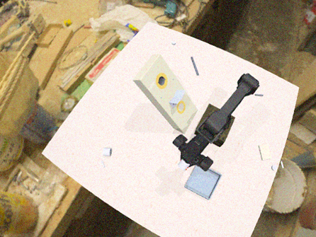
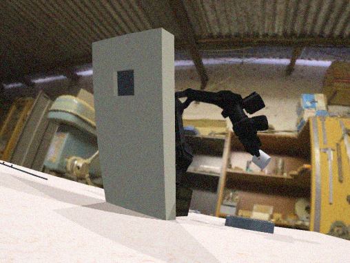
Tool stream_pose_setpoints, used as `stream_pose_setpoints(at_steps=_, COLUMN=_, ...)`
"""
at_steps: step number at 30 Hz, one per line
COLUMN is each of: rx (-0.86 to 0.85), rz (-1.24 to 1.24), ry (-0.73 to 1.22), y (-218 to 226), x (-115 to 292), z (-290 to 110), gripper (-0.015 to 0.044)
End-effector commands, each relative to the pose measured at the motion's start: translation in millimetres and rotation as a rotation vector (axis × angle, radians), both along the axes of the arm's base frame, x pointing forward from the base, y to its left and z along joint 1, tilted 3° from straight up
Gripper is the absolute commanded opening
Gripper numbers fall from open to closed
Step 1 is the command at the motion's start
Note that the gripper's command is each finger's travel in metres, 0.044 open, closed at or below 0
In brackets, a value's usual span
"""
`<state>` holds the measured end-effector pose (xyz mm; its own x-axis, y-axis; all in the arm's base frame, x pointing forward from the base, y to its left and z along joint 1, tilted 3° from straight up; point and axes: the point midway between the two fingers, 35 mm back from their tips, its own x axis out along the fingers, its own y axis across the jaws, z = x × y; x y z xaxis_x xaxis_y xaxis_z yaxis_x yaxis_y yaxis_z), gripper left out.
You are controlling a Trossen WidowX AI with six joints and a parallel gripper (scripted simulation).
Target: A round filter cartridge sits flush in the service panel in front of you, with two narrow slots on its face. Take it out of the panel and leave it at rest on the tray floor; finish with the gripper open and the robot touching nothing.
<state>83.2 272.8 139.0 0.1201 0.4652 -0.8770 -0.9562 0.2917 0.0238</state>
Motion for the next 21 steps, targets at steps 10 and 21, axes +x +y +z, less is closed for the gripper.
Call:
stream_pose_setpoints(at_steps=10, rx=0.012, rz=0.224, ry=0.01, y=12.0, x=-61.4, z=-44.4, gripper=0.0)
stream_pose_setpoints(at_steps=21, rx=0.017, rz=0.42, ry=0.019, y=3.0, x=-116.5, z=-82.7, gripper=0.0)
